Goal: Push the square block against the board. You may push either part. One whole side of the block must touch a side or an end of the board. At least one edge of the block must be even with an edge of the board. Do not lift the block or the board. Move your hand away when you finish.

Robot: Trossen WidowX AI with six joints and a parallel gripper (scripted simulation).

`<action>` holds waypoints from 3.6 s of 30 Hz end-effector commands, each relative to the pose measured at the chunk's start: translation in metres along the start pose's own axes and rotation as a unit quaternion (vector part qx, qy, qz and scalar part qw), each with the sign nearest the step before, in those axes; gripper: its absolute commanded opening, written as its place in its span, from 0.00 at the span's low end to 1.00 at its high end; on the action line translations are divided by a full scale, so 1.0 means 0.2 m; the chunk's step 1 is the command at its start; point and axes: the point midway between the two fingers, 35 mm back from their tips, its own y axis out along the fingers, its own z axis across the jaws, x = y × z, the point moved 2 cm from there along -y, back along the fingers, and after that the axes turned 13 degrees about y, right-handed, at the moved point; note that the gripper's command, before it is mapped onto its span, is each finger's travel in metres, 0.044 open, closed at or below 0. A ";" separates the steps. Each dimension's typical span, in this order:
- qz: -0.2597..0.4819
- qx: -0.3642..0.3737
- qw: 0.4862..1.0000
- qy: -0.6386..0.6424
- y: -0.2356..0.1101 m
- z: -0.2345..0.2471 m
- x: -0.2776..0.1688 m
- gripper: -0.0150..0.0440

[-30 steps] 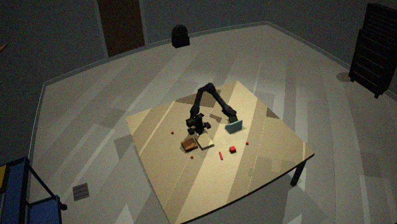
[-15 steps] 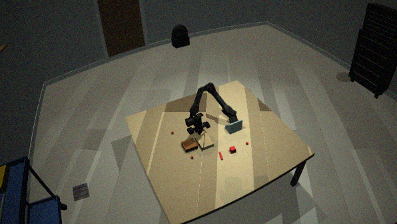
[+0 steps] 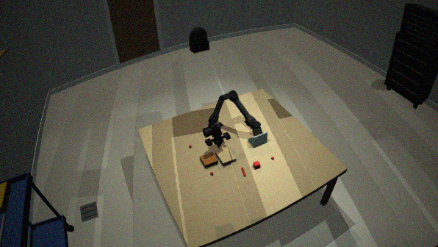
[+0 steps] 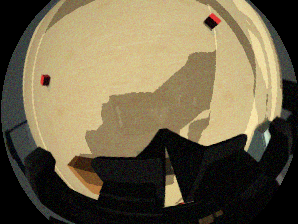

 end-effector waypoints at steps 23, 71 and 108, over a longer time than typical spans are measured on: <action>0.001 0.004 0.997 -0.081 -0.26 -0.03 -0.03 0.25; 0.003 -0.001 0.704 -0.710 -0.28 -0.51 -0.41 0.25; 0.002 0.000 0.705 -0.709 -0.01 -0.32 -0.45 0.25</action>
